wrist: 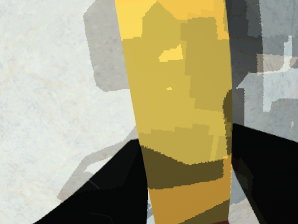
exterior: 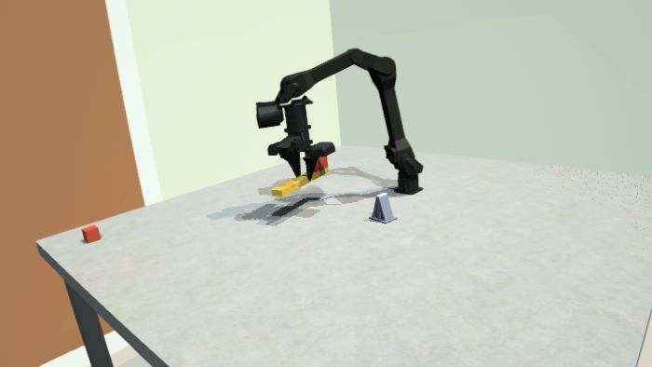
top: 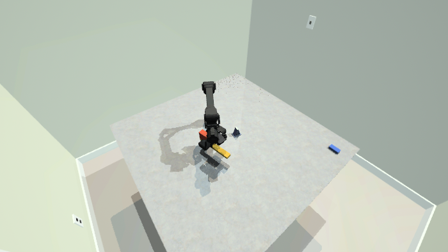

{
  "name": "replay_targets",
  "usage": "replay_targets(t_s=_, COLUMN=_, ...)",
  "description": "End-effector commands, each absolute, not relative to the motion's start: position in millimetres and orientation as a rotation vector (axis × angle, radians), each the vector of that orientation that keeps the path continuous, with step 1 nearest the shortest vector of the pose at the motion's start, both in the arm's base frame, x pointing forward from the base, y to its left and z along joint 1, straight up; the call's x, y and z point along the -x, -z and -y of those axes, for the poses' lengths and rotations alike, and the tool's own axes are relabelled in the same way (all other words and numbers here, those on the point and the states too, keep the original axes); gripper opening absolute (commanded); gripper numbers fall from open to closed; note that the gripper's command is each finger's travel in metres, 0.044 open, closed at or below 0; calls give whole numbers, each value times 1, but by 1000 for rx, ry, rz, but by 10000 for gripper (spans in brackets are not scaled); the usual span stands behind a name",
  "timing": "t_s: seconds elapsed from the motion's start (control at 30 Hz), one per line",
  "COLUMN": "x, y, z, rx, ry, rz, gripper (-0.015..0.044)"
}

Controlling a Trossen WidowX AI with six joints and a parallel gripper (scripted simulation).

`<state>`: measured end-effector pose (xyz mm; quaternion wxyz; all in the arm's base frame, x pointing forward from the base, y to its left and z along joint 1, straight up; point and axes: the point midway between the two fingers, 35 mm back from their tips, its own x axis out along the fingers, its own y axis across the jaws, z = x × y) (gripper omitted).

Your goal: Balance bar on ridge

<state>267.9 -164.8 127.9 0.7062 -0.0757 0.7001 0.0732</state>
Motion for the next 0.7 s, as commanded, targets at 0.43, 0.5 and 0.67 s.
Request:
replay_targets(t_s=0.43, x=-267, y=-163, z=158, rx=199, ry=-170, rz=-1539, gripper=0)
replay_targets(t_s=0.5, x=-270, y=-163, z=150, rx=228, ry=-200, rz=-1536, gripper=0)
replay_targets(t_s=0.67, x=-276, y=-163, z=131, rx=301, ry=-273, rz=-1527, gripper=0)
